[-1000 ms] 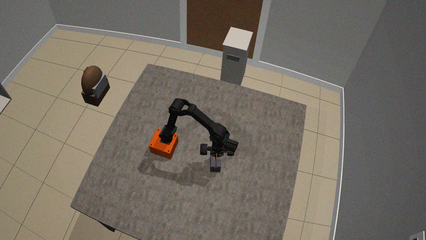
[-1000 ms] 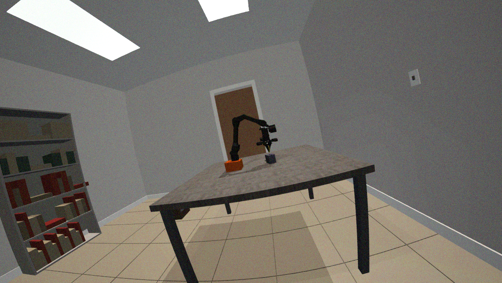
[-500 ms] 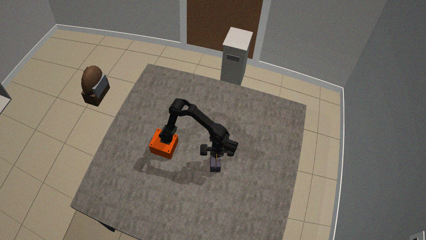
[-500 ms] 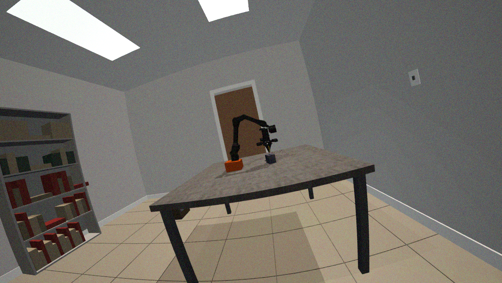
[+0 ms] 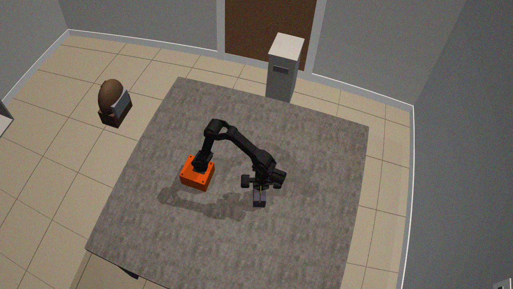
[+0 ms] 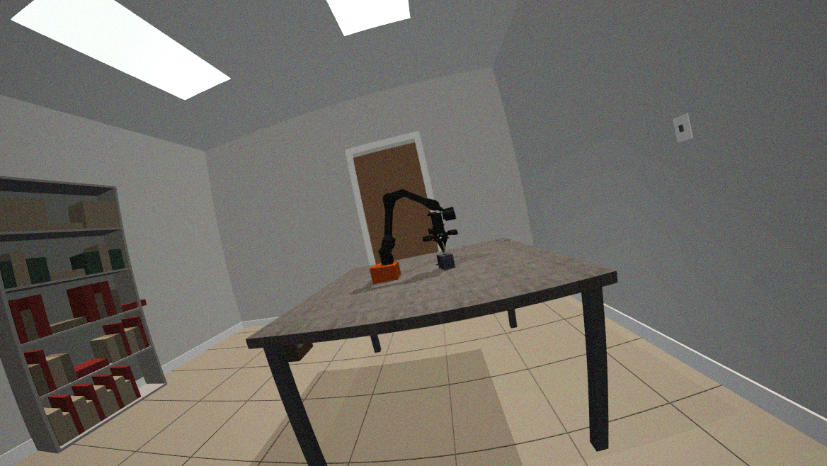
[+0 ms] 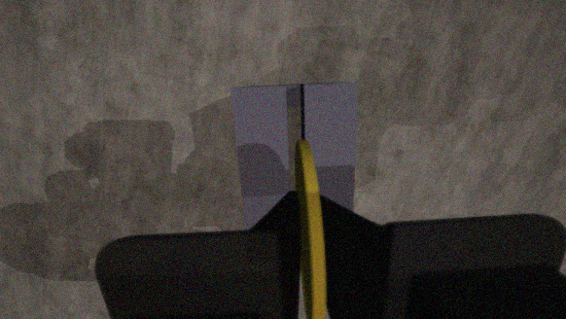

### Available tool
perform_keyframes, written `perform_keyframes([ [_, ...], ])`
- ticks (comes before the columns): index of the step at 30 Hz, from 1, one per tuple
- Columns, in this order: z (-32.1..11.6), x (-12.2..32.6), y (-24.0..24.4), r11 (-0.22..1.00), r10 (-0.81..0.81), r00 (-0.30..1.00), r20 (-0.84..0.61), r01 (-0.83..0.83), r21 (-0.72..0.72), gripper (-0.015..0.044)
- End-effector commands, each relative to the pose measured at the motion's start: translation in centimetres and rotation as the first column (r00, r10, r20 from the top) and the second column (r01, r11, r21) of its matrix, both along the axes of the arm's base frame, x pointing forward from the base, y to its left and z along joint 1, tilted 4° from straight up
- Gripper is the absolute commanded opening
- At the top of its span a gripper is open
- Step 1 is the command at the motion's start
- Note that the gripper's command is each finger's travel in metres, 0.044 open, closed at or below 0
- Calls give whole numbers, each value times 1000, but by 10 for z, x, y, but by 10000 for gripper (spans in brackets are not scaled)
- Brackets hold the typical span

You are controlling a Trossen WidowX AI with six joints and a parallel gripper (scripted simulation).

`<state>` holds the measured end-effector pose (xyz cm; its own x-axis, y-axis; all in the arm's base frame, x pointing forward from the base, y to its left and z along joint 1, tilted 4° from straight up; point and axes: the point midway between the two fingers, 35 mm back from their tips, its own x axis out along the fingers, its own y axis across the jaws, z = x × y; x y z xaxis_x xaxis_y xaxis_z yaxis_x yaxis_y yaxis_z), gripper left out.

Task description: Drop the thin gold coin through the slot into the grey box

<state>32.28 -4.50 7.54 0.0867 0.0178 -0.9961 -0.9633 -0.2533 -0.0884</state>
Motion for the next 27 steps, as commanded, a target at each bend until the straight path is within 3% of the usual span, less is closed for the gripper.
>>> perform_keyframes([
  [1, -3, 0, 0, 1000, 0, 1000, -2, 0, 0, 0],
  [12, -8, 0, 0, 1000, -7, 1000, -2, 7, 1, 0],
  [18, -6, 1, 0, 1000, 0, 1000, 0, 0, 0, 157],
  [27, -6, 1, 0, 1000, 0, 1000, 0, 0, 0, 161],
])
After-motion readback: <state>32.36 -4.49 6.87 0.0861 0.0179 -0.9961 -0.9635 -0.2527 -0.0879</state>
